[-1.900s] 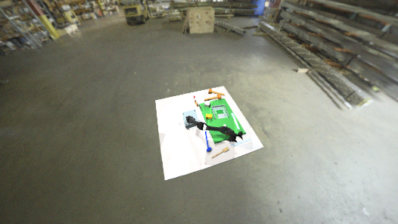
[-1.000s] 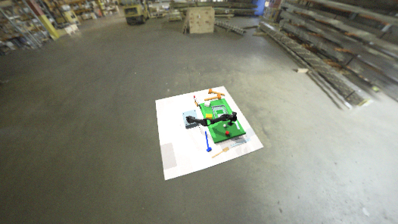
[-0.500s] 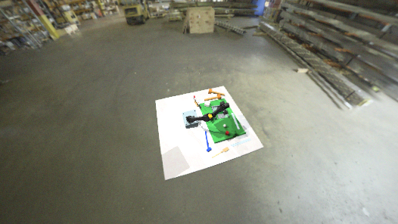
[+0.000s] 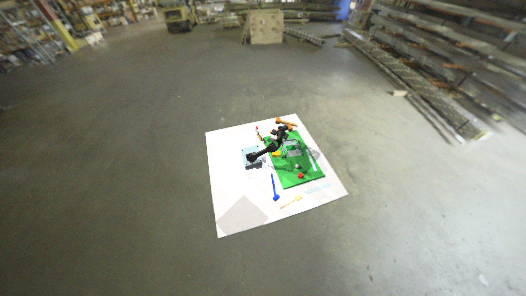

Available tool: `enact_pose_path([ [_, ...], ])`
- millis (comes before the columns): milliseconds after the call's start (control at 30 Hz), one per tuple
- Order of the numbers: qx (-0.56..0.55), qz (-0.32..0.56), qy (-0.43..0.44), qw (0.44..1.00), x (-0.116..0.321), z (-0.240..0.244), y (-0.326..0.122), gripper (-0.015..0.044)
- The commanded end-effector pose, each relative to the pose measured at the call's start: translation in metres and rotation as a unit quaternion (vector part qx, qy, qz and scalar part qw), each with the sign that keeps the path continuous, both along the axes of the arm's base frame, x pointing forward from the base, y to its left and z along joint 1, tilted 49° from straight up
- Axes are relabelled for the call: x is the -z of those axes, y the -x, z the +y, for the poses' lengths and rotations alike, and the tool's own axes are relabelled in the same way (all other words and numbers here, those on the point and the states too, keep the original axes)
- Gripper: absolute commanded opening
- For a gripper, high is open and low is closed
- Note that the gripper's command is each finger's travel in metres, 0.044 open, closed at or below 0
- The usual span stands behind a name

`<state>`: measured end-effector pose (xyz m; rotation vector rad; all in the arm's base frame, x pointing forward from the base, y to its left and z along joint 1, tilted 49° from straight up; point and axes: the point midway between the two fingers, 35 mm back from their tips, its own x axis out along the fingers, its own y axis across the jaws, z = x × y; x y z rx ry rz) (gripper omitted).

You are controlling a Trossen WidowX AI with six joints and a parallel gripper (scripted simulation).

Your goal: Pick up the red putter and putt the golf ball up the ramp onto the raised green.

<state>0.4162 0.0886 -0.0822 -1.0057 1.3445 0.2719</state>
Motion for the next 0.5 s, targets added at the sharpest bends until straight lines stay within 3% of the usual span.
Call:
enact_pose_path([
  [0,-0.108,0.125,0.047,0.985,0.042,0.019,0.057,0.044],
  [233,-0.267,0.303,0.119,0.907,0.079,0.025,0.148,0.044],
  [467,-0.275,0.312,0.123,0.901,0.079,0.025,0.153,0.044],
])
